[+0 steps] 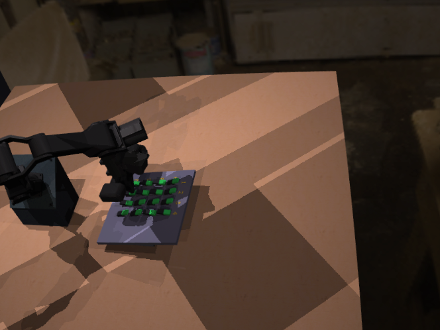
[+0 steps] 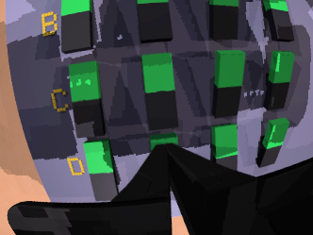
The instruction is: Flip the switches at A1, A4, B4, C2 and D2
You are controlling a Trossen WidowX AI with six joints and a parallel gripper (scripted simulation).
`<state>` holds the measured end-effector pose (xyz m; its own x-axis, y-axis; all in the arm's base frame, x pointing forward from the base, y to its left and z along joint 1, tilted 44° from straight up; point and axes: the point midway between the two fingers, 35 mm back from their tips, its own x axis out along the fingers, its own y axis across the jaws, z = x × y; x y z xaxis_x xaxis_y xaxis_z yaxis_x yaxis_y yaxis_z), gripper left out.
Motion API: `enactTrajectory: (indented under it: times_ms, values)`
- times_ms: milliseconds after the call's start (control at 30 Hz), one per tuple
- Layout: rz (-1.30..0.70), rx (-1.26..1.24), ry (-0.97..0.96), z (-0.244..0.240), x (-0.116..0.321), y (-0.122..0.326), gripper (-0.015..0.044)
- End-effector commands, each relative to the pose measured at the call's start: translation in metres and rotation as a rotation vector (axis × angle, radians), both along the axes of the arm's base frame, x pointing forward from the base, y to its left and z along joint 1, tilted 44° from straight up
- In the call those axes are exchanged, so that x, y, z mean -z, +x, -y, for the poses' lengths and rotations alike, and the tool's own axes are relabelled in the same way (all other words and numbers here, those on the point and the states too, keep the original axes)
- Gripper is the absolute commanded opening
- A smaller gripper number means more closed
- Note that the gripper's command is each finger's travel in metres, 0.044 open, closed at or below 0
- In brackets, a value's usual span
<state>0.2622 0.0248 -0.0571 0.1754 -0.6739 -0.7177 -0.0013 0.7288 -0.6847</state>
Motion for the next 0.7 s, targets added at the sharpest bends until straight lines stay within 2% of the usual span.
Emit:
enactTrajectory:
  times_ms: [0,133,267,400,567,667]
  values:
    - [-0.002,-0.004,-0.004,0.001,0.000,0.000,0.0000]
    - [0.001,-0.004,0.000,-0.007,-0.007,-0.002,0.0000]
    - [0.015,-0.021,-0.001,-0.042,-0.043,-0.013,0.0000]
    - [0.016,-0.022,-0.001,-0.043,-0.045,-0.014,0.0000]
    - [0.017,-0.022,-0.001,-0.043,-0.065,0.027,0.0000]
    - [0.018,-0.022,-0.002,-0.042,-0.070,0.035,0.0000]
